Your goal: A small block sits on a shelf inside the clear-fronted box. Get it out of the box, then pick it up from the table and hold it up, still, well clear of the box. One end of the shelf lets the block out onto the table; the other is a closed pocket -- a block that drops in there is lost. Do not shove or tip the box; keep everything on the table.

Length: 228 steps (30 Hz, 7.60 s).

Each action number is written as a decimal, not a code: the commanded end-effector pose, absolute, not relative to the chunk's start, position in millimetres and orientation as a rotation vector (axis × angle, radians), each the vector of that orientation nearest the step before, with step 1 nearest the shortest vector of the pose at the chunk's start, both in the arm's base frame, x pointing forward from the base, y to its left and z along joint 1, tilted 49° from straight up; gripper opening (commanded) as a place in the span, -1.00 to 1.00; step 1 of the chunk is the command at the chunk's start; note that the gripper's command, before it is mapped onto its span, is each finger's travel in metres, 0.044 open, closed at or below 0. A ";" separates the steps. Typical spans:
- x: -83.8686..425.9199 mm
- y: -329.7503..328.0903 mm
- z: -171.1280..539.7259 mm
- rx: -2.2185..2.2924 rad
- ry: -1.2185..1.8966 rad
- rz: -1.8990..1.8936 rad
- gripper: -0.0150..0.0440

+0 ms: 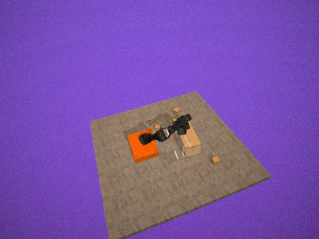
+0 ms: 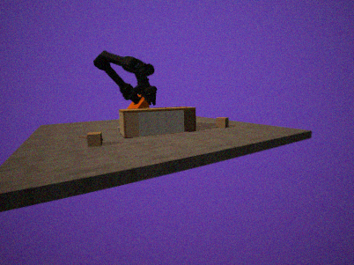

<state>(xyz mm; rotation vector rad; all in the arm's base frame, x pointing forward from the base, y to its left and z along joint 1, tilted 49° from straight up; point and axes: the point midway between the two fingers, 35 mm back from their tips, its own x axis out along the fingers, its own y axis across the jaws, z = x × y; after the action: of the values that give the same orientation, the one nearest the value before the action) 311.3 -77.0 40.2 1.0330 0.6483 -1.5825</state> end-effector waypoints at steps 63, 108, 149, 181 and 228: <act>321.6 -82.1 -44.9 1.032 0.645 -1.581 0.86; 331.1 25.9 -68.9 0.788 0.898 -1.421 0.47; 319.7 53.2 -85.8 -2.156 1.591 0.902 0.47; 316.7 62.5 -87.3 -2.867 1.298 1.902 0.47; 297.9 -44.7 -186.8 -2.869 1.304 1.903 0.47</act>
<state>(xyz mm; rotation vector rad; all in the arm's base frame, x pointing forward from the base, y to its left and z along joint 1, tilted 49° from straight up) 303.3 -39.6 -183.0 2.0461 -0.9249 -1.3400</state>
